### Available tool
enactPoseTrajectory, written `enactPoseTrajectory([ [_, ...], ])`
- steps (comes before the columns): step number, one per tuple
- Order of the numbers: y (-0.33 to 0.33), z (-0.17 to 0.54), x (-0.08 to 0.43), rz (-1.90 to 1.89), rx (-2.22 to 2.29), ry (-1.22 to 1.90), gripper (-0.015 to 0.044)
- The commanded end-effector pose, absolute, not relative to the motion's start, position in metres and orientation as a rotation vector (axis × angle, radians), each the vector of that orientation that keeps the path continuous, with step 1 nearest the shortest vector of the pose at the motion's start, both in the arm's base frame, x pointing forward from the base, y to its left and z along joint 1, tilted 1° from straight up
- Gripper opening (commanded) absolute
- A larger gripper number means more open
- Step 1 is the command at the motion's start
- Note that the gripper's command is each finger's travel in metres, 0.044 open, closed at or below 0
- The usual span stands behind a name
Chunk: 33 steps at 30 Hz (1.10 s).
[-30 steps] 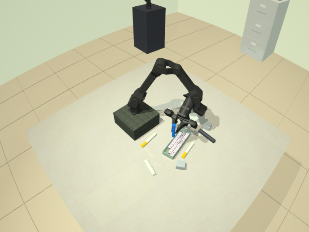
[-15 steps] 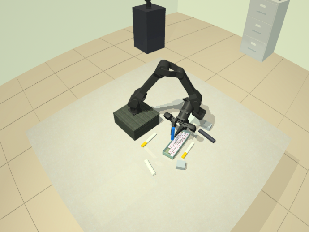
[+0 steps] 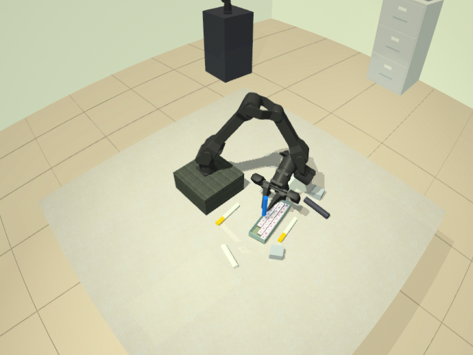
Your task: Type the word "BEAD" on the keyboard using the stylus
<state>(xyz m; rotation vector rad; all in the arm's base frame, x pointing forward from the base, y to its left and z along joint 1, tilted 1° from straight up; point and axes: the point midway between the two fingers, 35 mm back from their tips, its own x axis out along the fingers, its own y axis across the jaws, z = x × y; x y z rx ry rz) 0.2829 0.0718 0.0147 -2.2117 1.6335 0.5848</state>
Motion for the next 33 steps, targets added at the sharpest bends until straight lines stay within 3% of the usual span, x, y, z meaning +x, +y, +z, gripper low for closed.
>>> enactPoseTrajectory([
  [1, 0.071, 0.011, 0.283, 0.588, -2.222, 1.635, 0.0081],
  [33, 0.072, 0.001, 0.283, 0.588, -2.222, 1.635, 0.0081],
])
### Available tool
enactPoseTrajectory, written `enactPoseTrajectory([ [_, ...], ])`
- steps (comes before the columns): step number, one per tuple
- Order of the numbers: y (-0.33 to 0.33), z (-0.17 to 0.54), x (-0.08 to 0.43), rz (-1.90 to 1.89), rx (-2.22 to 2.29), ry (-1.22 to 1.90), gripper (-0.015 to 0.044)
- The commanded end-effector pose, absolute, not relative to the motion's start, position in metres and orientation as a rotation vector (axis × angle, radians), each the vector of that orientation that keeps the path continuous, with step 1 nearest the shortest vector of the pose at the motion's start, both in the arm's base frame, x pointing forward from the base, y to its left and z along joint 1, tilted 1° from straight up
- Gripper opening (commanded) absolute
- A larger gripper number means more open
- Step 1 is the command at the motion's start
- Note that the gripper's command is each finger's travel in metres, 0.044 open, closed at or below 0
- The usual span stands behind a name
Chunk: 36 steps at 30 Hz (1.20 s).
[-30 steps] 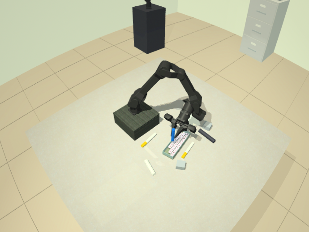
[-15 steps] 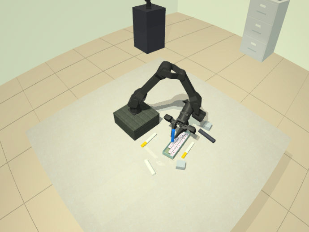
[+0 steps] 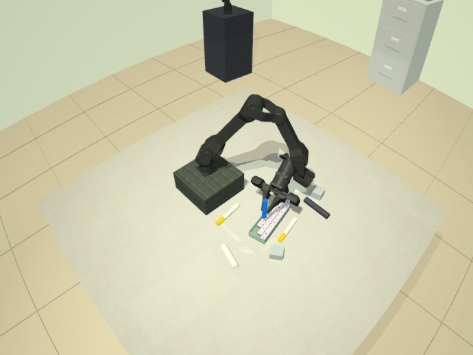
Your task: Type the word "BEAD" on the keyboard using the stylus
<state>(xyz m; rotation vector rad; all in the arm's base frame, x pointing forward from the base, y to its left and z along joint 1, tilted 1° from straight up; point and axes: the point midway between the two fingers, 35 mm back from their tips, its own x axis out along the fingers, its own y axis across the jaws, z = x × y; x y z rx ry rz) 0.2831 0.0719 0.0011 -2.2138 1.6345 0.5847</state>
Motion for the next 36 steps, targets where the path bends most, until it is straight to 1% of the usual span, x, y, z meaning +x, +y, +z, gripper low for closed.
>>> enactPoseTrajectory([
  [1, 0.072, 0.001, 0.283, 0.588, -2.222, 1.635, 0.0081],
  [8, 0.072, 0.004, 0.283, 0.588, -2.222, 1.635, 0.0081],
  [16, 0.071, 0.037, 0.283, 0.588, -2.222, 1.635, 0.0081],
  [25, 0.071, 0.035, 0.283, 0.585, -2.215, 1.635, 0.0085],
  [28, 0.071, 0.035, 0.283, 0.585, -2.215, 1.635, 0.0065],
  [30, 0.074, 0.036, 0.282, 0.585, -2.216, 1.635, 0.0012],
  [31, 0.076, 0.036, 0.281, 0.586, -2.216, 1.635, 0.0],
  [36, 0.089, 0.041, 0.277, 0.586, -2.222, 1.636, 0.0],
])
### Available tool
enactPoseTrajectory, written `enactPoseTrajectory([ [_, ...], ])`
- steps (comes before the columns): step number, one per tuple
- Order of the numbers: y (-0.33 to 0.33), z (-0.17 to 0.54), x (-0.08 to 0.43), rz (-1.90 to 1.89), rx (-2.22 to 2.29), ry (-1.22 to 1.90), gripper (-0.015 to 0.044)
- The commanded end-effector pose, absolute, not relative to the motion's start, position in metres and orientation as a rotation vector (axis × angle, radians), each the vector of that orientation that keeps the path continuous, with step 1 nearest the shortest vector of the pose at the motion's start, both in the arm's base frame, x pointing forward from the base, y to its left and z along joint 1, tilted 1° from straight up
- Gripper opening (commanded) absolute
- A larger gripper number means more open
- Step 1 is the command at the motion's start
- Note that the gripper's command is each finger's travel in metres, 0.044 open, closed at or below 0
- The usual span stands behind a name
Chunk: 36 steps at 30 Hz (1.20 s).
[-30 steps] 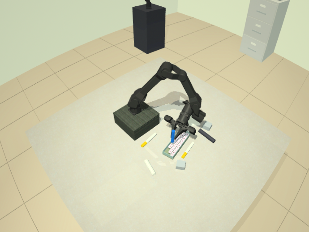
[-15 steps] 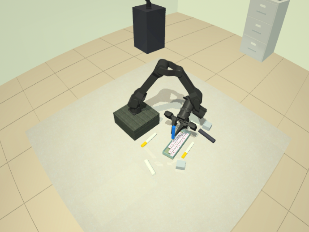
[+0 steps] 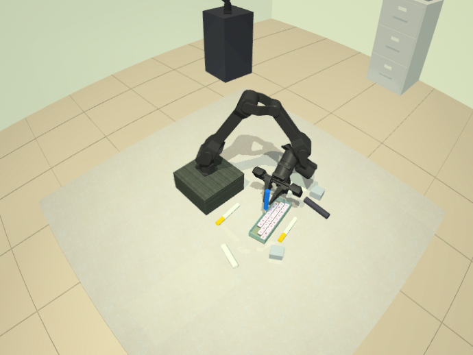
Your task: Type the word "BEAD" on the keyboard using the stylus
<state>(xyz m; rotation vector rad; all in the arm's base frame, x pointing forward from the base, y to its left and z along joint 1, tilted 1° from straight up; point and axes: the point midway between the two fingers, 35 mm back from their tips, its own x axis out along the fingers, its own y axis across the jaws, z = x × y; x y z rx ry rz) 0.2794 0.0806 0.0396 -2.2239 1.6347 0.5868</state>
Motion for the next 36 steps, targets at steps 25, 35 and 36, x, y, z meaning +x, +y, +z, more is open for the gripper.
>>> enactPoseTrajectory([
  [25, 0.09, 0.016, 0.276, 0.59, -2.221, 1.634, 0.0081],
  [35, 0.091, 0.014, 0.276, 0.59, -2.221, 1.634, 0.0081],
  [36, 0.091, 0.013, 0.276, 0.59, -2.221, 1.634, 0.0081],
])
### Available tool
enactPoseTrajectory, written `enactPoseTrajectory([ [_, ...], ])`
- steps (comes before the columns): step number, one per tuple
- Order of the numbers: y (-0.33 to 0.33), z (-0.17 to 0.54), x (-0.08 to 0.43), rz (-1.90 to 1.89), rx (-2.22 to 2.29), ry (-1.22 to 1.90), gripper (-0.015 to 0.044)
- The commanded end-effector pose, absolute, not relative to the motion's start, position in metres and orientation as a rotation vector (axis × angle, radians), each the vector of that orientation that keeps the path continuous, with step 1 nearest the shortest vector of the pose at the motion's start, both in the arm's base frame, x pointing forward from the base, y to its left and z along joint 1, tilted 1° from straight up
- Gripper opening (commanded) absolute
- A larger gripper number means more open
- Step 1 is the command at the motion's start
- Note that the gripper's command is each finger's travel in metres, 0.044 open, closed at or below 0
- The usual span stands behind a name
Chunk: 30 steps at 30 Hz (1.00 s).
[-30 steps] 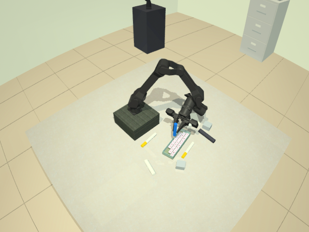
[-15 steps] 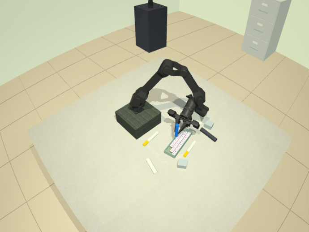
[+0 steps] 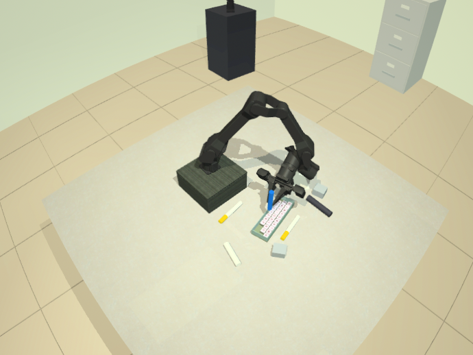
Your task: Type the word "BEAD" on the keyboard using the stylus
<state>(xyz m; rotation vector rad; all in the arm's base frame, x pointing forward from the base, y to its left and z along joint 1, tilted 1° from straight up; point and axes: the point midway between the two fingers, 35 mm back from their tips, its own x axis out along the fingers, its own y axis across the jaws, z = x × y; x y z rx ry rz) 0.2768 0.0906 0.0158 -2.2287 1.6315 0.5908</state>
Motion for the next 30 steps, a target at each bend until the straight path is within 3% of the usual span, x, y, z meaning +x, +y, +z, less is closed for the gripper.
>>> enactPoseTrajectory([
  [1, 0.0905, 0.0127, 0.276, 0.59, -2.221, 1.634, 0.0081],
  [30, 0.0906, 0.0029, 0.2761, 0.59, -2.221, 1.634, 0.0081],
])
